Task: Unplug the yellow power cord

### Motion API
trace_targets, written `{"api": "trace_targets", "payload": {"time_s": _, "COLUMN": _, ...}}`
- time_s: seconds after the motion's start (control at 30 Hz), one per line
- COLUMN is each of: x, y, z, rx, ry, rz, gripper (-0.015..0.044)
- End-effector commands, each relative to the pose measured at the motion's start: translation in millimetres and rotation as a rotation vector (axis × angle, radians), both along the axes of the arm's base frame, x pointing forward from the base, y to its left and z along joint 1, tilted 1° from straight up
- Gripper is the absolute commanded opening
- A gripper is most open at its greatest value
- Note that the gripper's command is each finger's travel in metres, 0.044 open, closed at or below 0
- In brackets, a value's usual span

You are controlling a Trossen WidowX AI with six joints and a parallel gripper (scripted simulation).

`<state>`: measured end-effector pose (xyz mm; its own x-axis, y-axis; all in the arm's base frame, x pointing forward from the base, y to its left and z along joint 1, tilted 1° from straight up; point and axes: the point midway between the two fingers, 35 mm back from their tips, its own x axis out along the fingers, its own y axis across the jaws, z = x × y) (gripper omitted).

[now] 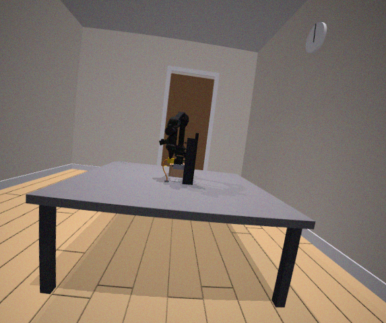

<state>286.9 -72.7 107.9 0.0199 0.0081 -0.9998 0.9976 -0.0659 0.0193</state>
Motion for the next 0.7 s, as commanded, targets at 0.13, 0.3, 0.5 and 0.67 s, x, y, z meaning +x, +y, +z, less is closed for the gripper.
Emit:
{"api": "trace_targets", "payload": {"time_s": 0.13, "x": 0, "y": -28, "z": 6, "rx": -0.007, "ry": -0.004, "rz": -0.004, "gripper": 0.0440}}
{"api": "trace_targets", "payload": {"time_s": 0.3, "x": -4, "y": -60, "z": 13, "rx": -0.009, "ry": -0.004, "rz": -0.004, "gripper": 0.0440}}
{"api": "trace_targets", "payload": {"time_s": 0.5, "x": -4, "y": -60, "z": 13, "rx": -0.009, "ry": -0.004, "rz": -0.004, "gripper": 0.0440}}
{"api": "trace_targets", "payload": {"time_s": 0.67, "x": -4, "y": -60, "z": 13, "rx": -0.009, "ry": -0.004, "rz": -0.004, "gripper": 0.0440}}
